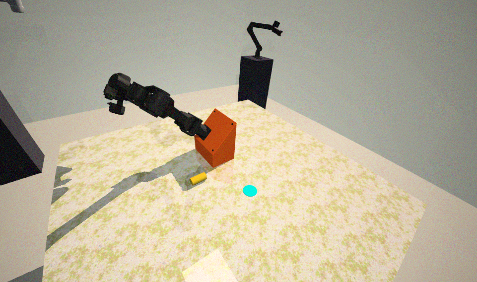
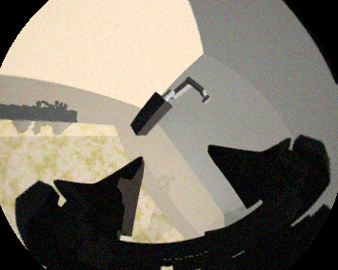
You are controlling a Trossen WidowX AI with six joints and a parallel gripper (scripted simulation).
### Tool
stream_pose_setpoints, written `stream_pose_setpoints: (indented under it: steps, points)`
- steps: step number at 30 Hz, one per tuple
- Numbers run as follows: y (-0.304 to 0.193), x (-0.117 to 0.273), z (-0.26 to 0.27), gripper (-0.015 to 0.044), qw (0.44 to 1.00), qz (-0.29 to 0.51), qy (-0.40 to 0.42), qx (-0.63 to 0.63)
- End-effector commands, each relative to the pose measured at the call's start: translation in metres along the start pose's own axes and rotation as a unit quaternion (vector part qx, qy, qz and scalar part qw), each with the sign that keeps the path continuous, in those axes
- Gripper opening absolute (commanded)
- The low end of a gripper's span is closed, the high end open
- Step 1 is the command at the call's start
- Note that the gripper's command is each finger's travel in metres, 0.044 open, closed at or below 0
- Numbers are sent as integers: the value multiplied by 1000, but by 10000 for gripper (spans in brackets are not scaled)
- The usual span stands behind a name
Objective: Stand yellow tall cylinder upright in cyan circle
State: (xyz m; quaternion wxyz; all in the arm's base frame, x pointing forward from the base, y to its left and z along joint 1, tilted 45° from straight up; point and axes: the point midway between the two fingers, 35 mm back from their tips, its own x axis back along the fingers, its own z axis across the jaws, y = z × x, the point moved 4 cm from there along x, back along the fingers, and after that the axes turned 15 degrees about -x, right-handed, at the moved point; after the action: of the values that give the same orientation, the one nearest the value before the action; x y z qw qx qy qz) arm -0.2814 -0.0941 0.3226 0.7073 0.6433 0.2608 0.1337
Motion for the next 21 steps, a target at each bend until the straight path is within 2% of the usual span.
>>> stream_pose_setpoints:
  steps: [1,4,13,21]
  points:
    - [0,0,1,374,1000,0,1,-1]
    - [-2,-3,10,309,1000,6,12,-16]
    - [-12,-13,80,309,988,59,91,-112]
    - [-22,-6,146,309,962,124,156,-186]
